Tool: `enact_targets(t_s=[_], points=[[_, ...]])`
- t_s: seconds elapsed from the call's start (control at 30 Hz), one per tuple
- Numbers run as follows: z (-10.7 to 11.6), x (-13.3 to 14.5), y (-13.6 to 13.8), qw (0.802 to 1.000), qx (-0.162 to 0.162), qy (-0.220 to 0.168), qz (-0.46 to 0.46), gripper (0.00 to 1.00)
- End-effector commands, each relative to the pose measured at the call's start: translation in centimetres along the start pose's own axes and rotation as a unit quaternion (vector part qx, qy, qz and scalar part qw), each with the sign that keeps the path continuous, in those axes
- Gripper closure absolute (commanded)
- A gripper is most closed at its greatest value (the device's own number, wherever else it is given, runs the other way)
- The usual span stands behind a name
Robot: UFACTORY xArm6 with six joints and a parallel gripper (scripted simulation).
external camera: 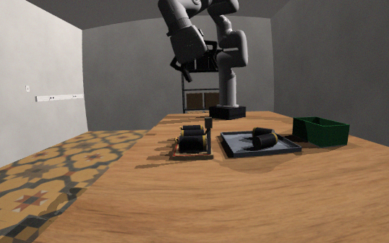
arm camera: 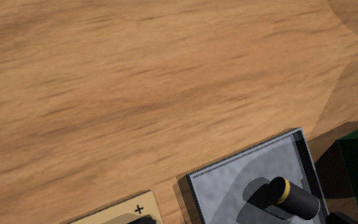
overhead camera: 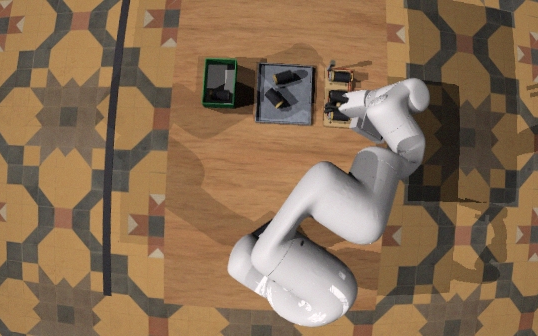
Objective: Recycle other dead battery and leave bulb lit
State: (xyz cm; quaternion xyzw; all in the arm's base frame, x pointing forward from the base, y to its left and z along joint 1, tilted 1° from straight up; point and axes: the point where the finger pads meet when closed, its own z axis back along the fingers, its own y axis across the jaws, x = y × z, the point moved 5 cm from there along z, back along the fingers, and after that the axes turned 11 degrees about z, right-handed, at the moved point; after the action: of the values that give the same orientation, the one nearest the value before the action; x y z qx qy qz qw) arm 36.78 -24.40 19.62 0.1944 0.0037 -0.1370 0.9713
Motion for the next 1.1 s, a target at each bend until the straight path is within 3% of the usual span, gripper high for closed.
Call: enact_targets(t_s=[0.0, 0.07, 0.23, 0.37, 0.43, 0.5, 0.57, 0.77, 1.0, 1.07], points=[[-0.2, 1.1, -0.5, 0.997, -0.027, 0.0, -0.078, 0.0], [-0.2, 1.1, -0.5, 0.997, -0.027, 0.0, -0.078, 0.0], [-0.7, 2.5, -1.0, 0.982, -0.057, -0.009, -0.178, 0.0], [-1.0, 3.4, -1.3, 0.968, -0.075, -0.02, -0.24, 0.0], [-1.3, 4.3, -1.6, 0.95, -0.09, -0.032, -0.298, 0.0], [-1.3, 4.3, -1.6, 0.95, -0.09, -0.032, -0.298, 0.0], [-1.6, 5.2, -1.8, 0.93, -0.102, -0.046, -0.35, 0.0], [-1.9, 6.4, -1.9, 0.898, -0.116, -0.069, -0.418, 0.0], [-2.6, 8.4, -2.0, 0.841, -0.128, -0.108, -0.514, 0.0], [-2.6, 8.4, -2.0, 0.841, -0.128, -0.108, -0.514, 0.0]])
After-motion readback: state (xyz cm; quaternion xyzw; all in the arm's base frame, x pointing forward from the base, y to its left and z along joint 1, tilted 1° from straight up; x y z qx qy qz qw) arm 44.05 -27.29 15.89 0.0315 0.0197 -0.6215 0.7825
